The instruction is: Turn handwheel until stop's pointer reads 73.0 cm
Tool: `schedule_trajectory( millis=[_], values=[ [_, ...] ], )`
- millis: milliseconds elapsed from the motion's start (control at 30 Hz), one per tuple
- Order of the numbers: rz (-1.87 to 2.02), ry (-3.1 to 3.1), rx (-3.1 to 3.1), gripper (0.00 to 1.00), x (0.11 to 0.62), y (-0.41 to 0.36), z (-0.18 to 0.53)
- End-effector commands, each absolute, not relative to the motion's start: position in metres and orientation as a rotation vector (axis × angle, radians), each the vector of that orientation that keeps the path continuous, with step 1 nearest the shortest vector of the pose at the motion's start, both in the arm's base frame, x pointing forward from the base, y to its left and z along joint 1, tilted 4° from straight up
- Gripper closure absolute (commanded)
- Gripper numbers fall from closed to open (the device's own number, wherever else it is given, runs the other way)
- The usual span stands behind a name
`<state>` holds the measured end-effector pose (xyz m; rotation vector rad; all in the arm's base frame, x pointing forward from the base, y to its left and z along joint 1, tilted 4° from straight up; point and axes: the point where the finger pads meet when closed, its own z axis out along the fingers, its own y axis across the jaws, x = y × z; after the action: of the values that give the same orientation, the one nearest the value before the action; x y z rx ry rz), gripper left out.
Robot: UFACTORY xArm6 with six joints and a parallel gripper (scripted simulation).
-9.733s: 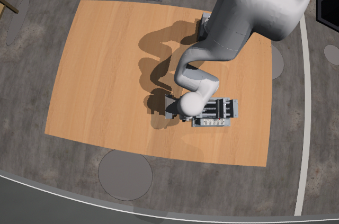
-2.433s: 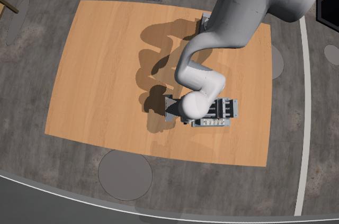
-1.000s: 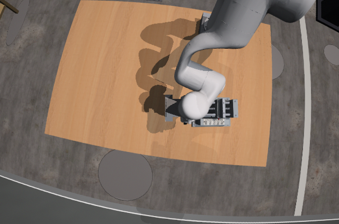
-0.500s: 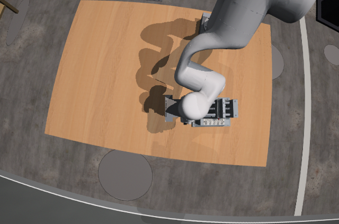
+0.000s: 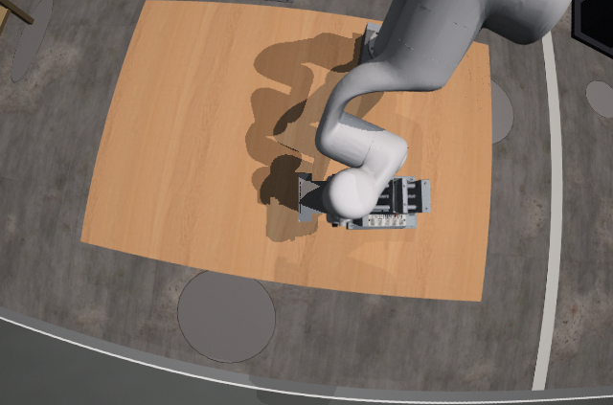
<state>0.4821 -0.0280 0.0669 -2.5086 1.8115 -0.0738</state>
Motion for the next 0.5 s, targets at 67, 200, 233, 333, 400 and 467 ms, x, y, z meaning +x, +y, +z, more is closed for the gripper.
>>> schedule_trajectory(
  millis=[67, 200, 233, 333, 400, 467],
  values=[
    [-0.075, 1.812, -2.508, 0.94, 0.4832, -0.0279, 0.0669],
    [-0.075, 1.812, -2.508, 0.94, 0.4845, -0.0275, 0.0661],
    [-0.075, 1.812, -2.508, 0.94, 0.4848, -0.0274, 0.0658],
    [-0.075, 1.812, -2.508, 0.94, 0.486, -0.027, 0.0651],
    [-0.075, 1.812, -2.508, 0.94, 0.4868, -0.0267, 0.0645],
    [-0.075, 1.812, -2.508, 0.94, 0.4876, -0.0265, 0.0637]
  ],
)
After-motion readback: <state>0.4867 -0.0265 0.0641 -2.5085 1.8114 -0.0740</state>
